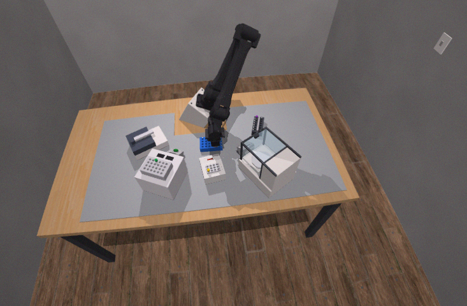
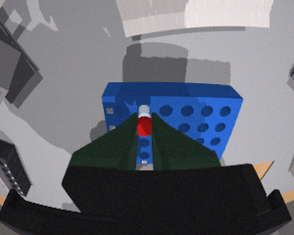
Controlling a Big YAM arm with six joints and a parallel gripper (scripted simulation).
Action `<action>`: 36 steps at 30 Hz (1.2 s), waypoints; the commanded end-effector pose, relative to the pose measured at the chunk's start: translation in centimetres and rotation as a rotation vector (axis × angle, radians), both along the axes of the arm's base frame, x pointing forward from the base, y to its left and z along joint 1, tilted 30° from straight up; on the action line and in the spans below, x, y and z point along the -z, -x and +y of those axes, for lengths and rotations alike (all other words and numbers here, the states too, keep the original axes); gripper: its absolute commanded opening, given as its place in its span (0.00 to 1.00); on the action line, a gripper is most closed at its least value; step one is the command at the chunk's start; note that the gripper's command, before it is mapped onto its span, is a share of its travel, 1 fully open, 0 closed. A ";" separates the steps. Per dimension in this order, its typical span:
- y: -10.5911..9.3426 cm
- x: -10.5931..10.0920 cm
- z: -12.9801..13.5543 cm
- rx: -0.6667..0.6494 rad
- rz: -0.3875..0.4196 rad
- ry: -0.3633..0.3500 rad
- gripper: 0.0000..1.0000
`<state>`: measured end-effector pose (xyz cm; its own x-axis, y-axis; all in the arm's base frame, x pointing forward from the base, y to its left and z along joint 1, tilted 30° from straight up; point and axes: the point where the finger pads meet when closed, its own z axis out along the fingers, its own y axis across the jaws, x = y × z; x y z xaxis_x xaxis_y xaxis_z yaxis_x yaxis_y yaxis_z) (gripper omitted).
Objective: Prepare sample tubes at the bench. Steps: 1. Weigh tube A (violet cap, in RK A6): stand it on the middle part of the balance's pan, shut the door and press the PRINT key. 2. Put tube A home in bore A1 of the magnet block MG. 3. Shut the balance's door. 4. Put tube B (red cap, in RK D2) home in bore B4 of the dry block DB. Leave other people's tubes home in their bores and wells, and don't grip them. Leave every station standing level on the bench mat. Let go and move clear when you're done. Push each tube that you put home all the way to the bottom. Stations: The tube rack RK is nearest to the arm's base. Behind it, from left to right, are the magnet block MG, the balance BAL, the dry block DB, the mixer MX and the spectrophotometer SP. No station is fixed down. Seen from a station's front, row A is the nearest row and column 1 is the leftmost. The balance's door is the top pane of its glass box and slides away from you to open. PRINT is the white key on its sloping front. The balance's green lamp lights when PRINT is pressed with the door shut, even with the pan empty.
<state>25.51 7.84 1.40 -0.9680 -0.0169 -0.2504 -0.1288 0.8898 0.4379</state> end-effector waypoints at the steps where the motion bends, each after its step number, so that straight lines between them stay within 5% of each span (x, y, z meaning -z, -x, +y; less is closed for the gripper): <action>1: -1.1 -1.3 -0.4 0.003 -0.032 0.001 0.09; 36: -0.9 -3.0 -1.1 0.003 -0.038 0.001 0.09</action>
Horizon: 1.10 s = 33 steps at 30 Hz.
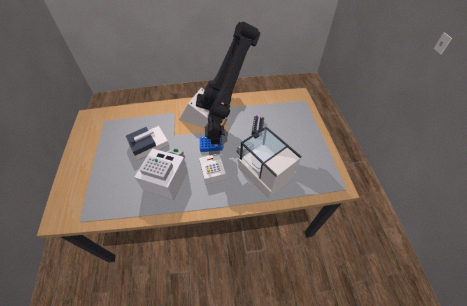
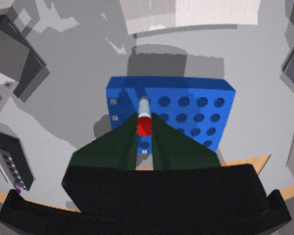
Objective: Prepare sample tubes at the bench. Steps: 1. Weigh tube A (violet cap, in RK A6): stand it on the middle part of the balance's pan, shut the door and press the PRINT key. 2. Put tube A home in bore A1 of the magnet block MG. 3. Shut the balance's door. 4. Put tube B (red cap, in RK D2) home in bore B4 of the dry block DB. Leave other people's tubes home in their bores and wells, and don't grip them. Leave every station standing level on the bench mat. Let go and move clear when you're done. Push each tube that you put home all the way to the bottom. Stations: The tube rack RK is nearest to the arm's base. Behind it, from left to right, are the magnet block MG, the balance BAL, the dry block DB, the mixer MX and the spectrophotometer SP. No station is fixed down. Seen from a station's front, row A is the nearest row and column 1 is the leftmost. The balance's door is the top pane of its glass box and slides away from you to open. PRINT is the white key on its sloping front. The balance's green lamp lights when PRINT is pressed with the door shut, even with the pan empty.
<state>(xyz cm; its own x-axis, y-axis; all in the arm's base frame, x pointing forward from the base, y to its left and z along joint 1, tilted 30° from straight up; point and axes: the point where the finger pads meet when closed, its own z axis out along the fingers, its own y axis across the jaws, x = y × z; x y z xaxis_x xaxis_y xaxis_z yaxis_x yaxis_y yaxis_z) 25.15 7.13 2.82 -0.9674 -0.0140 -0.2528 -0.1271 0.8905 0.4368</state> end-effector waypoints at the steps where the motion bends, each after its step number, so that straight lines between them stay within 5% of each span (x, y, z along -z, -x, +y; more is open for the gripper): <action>1: -1.4 -1.7 -0.4 -0.001 -0.038 0.000 0.09; 33: -0.5 -1.5 -0.4 -0.008 -0.024 0.001 0.09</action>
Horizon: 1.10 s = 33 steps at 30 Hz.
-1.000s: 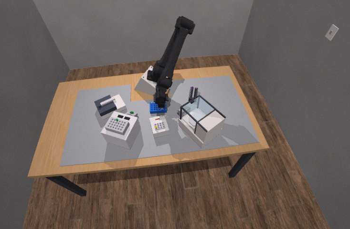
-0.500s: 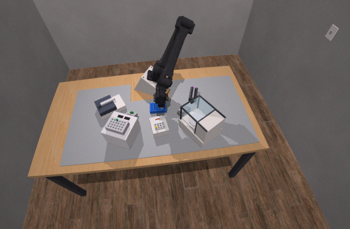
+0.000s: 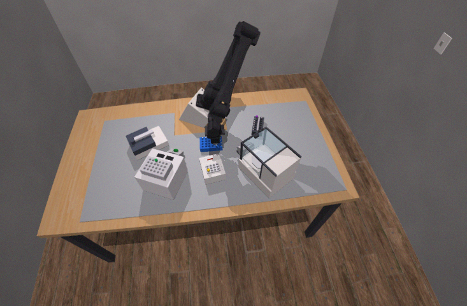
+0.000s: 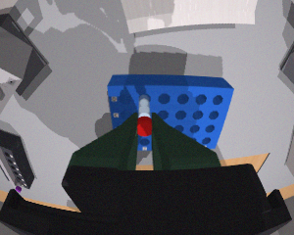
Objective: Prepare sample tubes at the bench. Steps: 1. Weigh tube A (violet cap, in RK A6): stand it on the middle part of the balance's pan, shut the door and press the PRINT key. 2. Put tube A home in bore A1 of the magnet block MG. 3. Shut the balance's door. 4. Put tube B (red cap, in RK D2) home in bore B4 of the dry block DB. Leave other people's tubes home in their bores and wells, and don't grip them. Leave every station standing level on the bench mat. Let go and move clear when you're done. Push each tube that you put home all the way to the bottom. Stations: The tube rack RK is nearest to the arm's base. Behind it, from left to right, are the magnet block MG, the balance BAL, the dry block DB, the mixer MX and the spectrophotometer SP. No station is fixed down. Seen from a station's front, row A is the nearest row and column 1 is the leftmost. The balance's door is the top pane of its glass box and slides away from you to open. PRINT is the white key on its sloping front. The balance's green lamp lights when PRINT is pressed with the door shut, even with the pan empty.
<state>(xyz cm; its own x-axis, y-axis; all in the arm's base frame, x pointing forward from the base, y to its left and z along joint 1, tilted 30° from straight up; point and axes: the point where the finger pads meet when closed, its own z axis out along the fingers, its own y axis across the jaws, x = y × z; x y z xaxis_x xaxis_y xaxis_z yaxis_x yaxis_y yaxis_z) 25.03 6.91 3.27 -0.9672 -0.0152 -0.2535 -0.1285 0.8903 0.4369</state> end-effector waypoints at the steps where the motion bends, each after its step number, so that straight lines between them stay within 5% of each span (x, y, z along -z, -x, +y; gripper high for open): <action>1: -0.6 -1.0 -0.2 -0.006 -0.023 0.001 0.09; 33: -0.6 -0.7 -0.1 -0.002 -0.015 0.000 0.09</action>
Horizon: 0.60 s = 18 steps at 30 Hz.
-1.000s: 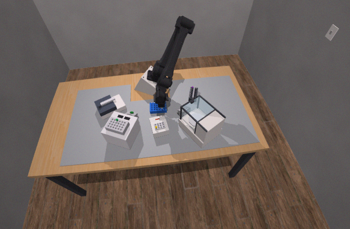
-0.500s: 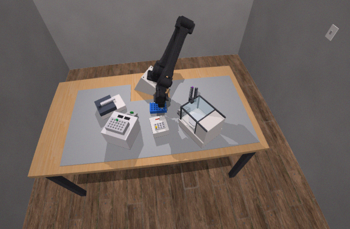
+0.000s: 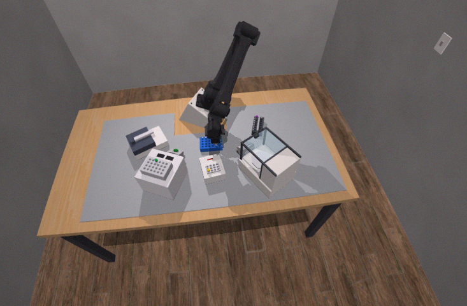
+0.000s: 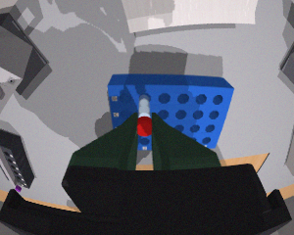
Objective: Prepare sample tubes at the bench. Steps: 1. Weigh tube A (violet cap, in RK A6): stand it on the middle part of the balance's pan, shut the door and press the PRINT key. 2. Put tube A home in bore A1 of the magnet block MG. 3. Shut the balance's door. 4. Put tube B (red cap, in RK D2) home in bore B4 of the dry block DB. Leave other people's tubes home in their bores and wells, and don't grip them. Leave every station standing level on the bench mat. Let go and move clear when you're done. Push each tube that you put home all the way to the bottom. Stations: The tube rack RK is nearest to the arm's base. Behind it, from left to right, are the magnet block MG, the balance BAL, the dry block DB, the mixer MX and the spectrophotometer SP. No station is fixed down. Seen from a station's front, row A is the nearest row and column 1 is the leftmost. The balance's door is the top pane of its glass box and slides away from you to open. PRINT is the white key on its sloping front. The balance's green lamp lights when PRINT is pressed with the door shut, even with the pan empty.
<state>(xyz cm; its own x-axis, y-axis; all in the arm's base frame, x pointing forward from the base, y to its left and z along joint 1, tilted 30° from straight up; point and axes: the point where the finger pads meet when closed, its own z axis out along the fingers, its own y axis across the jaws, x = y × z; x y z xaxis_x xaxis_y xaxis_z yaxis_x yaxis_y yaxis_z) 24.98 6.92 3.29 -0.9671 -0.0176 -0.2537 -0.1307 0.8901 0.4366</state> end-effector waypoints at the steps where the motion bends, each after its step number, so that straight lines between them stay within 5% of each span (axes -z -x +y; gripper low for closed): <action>1: -0.7 -0.7 -0.1 0.000 -0.015 0.000 0.09; 18: -0.3 -0.6 -0.3 0.001 -0.011 0.000 0.09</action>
